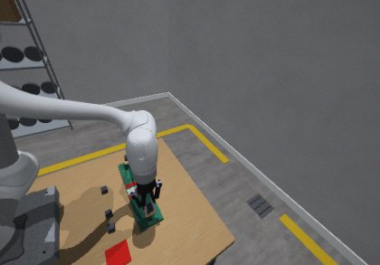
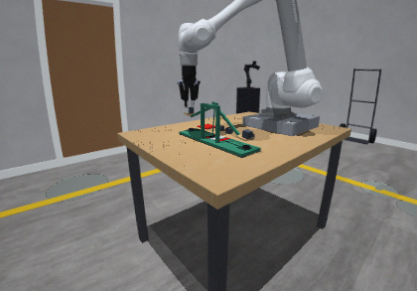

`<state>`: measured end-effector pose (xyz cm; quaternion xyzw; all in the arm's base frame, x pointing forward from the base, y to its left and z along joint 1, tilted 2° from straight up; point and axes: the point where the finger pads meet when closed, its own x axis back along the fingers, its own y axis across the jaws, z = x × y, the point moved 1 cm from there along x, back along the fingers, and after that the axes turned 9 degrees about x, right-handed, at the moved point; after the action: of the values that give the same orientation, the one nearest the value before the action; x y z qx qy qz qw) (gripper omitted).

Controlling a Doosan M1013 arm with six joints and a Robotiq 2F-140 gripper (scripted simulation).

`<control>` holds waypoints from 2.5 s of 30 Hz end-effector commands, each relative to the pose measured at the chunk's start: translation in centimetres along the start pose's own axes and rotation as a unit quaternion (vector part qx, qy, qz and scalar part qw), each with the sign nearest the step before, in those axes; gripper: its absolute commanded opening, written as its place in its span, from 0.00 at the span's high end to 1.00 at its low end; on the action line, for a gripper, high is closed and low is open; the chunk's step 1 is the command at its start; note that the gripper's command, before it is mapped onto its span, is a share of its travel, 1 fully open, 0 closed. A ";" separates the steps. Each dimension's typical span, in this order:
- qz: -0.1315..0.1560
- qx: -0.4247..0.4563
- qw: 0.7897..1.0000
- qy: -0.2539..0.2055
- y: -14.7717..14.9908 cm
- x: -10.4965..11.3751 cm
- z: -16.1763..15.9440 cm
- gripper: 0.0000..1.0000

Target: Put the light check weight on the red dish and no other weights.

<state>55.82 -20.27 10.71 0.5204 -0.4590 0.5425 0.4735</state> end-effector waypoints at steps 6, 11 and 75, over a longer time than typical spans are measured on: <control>0.000 0.000 1.000 0.000 0.0 -0.5 -0.1 0.76; 0.000 0.000 1.000 0.000 0.0 -0.9 -0.3 0.76; 0.000 0.000 1.000 0.000 -0.1 -2.5 -0.8 0.71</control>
<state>55.87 -19.53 8.20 0.5204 -0.4590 0.5425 0.4735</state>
